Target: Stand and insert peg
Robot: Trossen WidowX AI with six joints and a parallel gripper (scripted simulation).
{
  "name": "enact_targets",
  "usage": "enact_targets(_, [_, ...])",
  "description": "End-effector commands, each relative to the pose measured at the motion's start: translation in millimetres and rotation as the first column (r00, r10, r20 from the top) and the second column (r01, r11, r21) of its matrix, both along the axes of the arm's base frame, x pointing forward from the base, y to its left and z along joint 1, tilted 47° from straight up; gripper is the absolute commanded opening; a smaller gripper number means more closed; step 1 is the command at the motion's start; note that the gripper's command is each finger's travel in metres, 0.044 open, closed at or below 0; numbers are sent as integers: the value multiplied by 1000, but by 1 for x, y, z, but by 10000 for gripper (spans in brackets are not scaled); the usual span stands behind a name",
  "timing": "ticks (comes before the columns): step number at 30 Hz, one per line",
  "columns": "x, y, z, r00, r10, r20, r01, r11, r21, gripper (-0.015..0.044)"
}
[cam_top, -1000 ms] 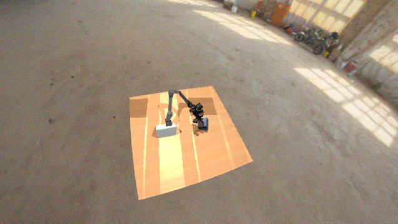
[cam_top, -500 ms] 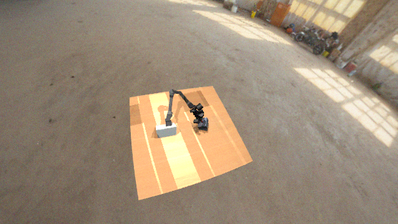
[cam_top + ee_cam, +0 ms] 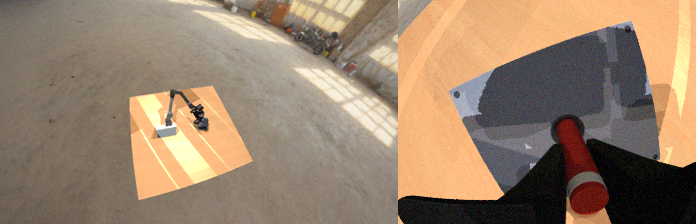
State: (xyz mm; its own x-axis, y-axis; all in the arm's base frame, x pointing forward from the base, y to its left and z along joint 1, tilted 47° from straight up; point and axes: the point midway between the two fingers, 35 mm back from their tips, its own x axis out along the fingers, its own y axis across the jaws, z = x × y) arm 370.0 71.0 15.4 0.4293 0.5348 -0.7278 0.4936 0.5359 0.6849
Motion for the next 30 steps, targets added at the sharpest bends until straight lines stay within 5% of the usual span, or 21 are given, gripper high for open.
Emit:
enact_targets(1, [2, 0, -2, 1000, -6, 1, 6, 1000, -4, 0])
enact_targets(30, [5, 7, -9, 1000, 0, -1, 0, 1000, 0, 0])
